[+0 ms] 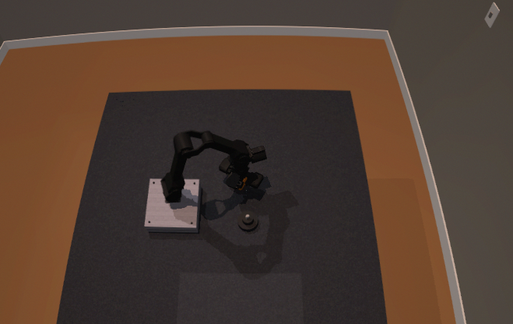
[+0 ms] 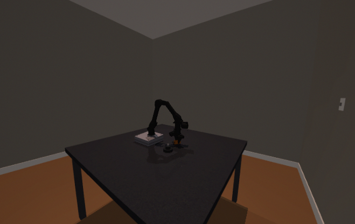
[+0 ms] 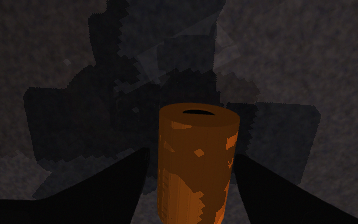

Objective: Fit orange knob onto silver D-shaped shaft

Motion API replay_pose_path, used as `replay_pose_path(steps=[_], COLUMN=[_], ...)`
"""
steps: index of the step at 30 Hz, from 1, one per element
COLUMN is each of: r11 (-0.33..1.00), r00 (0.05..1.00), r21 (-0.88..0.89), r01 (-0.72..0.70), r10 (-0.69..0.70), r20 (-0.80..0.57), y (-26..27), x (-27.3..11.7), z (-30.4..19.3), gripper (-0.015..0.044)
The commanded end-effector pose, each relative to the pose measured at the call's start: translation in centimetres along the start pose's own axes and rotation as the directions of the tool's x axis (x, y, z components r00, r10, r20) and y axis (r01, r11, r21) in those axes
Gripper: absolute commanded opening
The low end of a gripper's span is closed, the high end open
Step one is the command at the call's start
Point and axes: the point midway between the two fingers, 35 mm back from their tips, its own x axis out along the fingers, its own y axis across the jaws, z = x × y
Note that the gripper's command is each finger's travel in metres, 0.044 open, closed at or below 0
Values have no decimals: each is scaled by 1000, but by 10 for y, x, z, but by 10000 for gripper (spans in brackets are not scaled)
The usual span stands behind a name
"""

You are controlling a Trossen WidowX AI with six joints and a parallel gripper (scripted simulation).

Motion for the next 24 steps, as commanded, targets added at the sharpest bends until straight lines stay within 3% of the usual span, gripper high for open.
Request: replay_pose_path(steps=[1, 13, 20, 24], r11=[1000, 1000, 1000, 1000], r00=[1000, 1000, 1000, 1000], r21=[0, 0, 0, 0], r01=[0, 0, 0, 0], r10=[0, 0, 0, 0], r20=[-1, -1, -1, -1], y=[0, 0, 0, 0], x=[0, 0, 0, 0], z=[0, 0, 0, 0], gripper=[260, 260, 440, 440])
